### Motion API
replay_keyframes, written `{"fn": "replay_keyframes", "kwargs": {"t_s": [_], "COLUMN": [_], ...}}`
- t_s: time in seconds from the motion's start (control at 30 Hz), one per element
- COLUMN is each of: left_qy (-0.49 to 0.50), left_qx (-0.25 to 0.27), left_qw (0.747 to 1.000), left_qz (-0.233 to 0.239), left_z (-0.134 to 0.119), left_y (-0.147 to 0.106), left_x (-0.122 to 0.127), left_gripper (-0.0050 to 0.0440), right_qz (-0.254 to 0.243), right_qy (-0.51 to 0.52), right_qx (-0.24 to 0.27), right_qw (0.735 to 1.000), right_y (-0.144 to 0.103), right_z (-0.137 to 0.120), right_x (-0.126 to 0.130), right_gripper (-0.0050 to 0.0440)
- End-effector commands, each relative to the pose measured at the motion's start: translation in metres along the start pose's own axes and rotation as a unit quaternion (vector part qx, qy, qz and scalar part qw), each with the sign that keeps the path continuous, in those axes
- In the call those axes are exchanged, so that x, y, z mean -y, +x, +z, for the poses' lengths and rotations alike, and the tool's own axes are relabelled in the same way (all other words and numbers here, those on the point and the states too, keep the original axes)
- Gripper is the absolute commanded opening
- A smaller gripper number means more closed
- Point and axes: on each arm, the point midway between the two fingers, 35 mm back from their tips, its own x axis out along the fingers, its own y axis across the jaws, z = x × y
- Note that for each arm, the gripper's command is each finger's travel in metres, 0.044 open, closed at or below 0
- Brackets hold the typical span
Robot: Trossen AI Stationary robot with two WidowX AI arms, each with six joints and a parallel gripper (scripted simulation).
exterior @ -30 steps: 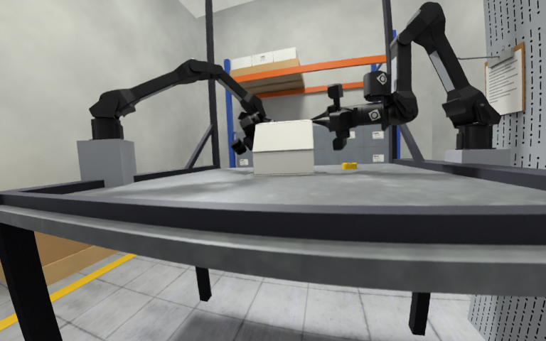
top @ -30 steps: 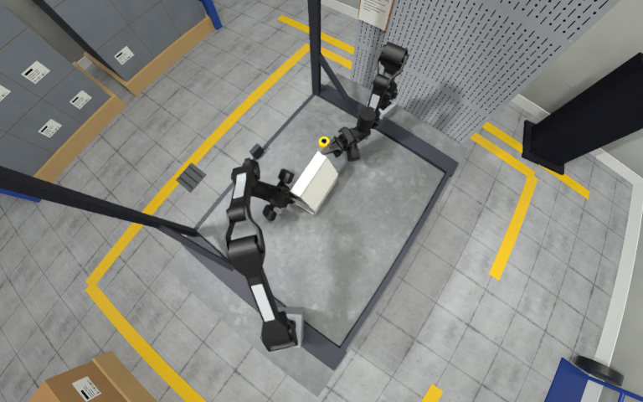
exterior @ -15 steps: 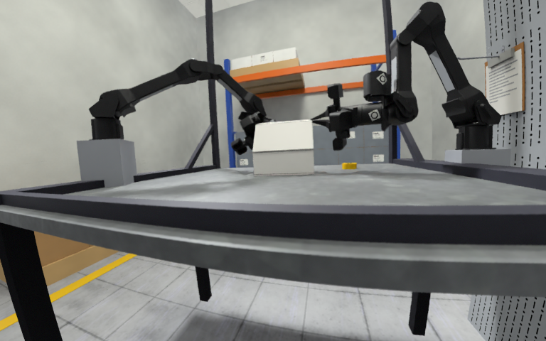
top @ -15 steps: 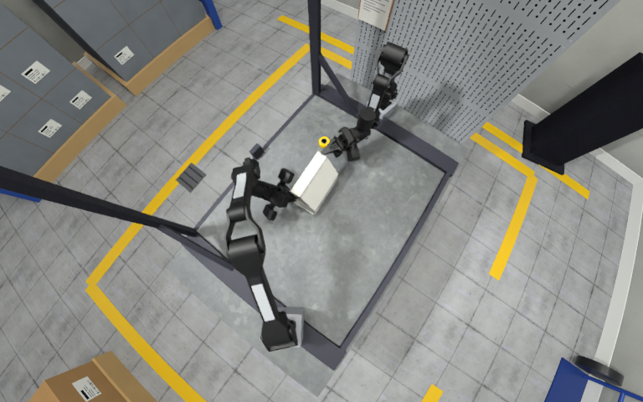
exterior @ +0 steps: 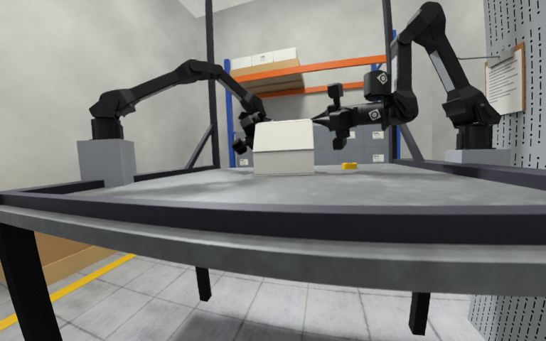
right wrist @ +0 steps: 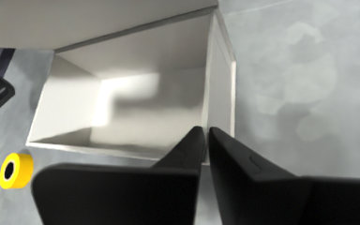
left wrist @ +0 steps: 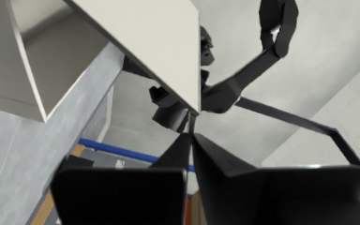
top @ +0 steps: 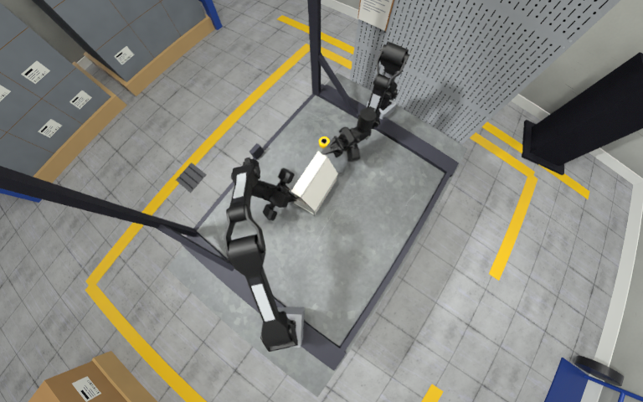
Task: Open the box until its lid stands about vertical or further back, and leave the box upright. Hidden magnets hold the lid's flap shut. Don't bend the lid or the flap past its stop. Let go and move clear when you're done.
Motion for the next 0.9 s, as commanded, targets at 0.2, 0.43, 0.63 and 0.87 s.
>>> {"fn": "replay_keyframes", "kwargs": {"t_s": [0.2, 0.43, 0.63, 0.87], "left_qy": [0.005, 0.006, 0.006, 0.006], "left_qx": [-0.003, -0.003, -0.004, -0.005], "left_qw": [1.0, 1.0, 1.0, 1.0], "left_qz": [-0.013, -0.015, -0.018, -0.02], "left_z": [0.0009, 0.002, 0.0043, 0.0068], "left_y": [-0.0013, -0.0022, -0.0033, -0.0041], "left_x": [0.0121, 0.0144, 0.0175, 0.0199], "left_gripper": [0.001, 0.001, 0.001, 0.001], "right_qz": [0.001, 0.001, 0.001, 0.001], "right_qy": [0.007, 0.007, 0.007, 0.007], "right_qx": [-0.011, -0.011, -0.011, -0.011], "right_qw": [1.0, 1.0, 1.0, 1.0], "right_y": [-0.0068, -0.0068, -0.0068, -0.0068], "right_z": [-0.0002, -0.0002, -0.0002, -0.0002], "right_x": [-0.0042, -0.0042, -0.0042, -0.0042], "right_gripper": [0.0021, 0.0022, 0.0023, 0.0023]}}
